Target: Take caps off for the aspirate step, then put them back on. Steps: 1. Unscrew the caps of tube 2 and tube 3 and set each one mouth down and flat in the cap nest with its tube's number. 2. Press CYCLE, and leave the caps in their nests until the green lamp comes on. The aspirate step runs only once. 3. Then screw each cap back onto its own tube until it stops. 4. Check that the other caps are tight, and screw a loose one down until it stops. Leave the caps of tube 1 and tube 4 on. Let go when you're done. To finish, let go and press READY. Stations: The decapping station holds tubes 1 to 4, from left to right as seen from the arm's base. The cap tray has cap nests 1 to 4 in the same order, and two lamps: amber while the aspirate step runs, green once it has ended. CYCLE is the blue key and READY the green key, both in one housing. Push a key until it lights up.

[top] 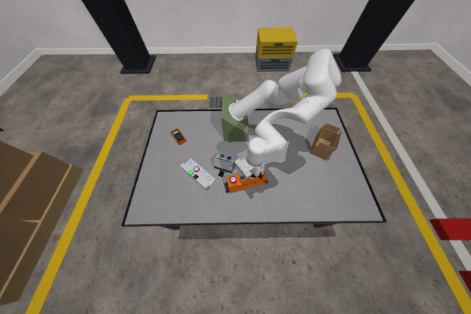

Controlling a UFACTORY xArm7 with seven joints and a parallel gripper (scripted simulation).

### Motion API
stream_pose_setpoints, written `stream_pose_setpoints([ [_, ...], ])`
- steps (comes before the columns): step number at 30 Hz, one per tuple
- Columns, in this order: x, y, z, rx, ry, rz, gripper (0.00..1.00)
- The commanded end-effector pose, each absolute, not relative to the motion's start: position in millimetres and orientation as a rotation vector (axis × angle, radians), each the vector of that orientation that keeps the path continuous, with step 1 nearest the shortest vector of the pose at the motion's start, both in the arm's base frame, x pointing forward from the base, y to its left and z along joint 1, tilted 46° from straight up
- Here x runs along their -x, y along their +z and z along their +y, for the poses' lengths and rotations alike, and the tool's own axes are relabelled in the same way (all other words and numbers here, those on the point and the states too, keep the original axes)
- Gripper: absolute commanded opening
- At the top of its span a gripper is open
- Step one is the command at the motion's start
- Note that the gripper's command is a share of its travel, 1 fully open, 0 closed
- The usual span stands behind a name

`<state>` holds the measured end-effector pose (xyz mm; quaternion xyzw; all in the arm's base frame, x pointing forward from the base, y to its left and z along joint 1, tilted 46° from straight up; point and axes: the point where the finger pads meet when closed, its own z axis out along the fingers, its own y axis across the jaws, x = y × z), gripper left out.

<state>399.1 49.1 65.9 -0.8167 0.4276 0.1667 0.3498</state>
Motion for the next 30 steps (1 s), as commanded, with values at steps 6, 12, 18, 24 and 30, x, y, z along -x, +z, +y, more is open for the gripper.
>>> stream_pose_setpoints([
  [6, -401, 62, 54, 2.115, 0.425, 1.112, 0.00],
  [12, -401, 51, 66, 2.115, 0.425, 1.112, 0.00],
  [18, -401, 51, 66, 2.115, 0.425, 1.112, 0.00],
  [24, -401, 51, 66, 2.115, 0.425, 1.112, 0.00],
  [30, -401, 49, 68, 2.115, 0.426, 1.112, 0.00],
])
